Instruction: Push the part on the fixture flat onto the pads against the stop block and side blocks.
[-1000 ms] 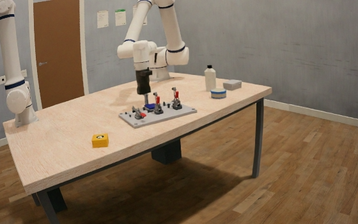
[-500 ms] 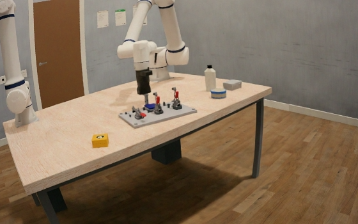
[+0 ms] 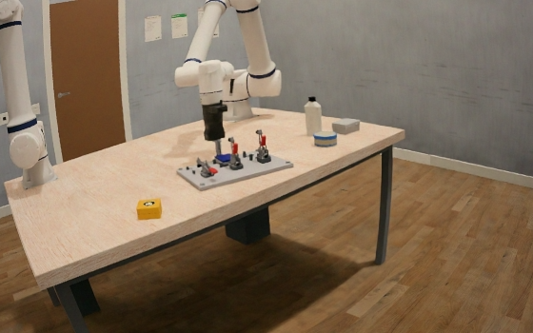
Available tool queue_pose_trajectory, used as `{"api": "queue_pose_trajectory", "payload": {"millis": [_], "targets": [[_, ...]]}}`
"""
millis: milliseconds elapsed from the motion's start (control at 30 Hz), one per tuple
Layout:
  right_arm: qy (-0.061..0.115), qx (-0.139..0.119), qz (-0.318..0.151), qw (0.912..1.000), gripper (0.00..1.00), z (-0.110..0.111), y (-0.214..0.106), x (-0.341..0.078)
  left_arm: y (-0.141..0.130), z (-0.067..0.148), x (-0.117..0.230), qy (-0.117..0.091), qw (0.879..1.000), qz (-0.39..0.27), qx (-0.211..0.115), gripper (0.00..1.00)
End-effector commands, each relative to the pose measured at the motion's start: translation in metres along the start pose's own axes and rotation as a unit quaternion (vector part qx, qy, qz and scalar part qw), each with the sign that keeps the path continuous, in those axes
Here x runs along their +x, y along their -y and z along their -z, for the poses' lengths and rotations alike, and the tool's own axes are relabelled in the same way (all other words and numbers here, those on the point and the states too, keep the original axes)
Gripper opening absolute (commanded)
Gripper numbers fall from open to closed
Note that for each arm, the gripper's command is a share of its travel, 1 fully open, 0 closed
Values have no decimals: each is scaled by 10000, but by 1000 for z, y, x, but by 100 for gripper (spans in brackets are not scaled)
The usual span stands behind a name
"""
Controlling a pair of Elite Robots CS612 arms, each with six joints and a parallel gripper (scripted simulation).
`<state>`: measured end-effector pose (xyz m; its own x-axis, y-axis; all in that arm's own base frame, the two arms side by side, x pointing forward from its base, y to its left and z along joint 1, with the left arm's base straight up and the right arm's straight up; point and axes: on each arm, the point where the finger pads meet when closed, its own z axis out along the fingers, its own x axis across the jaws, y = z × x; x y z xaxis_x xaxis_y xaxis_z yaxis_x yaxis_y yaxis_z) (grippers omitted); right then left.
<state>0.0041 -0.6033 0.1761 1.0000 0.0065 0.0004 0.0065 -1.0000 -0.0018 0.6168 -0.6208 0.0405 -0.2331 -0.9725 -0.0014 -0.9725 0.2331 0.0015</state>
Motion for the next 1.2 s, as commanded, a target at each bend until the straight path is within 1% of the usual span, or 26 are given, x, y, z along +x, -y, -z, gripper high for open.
{"api": "queue_pose_trajectory", "payload": {"millis": [0, 1167], "targets": [[2, -9, 0, 10000, 100, 1, -1, 0, 2, 1, 1, -7, 10000, 0, 8, 0], [2, -9, 0, 10000, 100, 1, -1, 0, 6, 1, 1, -7, 10000, 0, 8, 0]]}}
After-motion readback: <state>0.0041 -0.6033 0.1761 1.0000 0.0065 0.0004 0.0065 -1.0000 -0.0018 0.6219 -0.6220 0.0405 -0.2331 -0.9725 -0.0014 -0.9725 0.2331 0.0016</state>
